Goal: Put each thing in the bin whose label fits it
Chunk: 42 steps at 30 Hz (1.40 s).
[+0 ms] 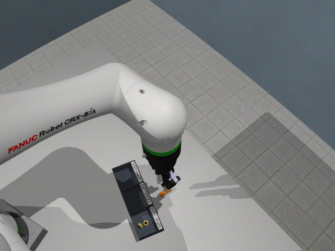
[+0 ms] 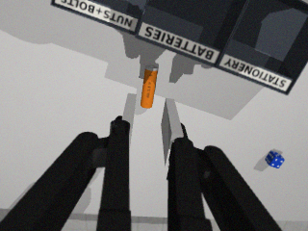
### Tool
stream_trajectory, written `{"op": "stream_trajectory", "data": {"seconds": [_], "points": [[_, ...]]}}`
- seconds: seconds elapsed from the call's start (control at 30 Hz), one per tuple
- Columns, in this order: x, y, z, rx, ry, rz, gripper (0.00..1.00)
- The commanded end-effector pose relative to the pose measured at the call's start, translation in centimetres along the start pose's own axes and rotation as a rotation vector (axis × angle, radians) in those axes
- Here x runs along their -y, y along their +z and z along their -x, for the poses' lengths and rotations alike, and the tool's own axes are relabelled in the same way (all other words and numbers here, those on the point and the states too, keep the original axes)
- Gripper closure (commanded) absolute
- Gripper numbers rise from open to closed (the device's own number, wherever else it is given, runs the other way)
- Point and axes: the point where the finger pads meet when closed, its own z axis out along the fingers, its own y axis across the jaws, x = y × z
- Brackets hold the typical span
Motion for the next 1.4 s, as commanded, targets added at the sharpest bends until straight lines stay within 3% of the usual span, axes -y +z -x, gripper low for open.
{"op": "stream_trajectory", "data": {"seconds": [0.0,0.47,0.9,1.37], "points": [[0.0,0.0,0.0,0.000,0.000,0.000,0.74],[0.0,0.0,0.0,0.000,0.000,0.000,0.74],[0.0,5.2,0.1,0.000,0.000,0.000,0.74],[0.0,7.1,0.0,0.000,0.000,0.000,0.74]]}}
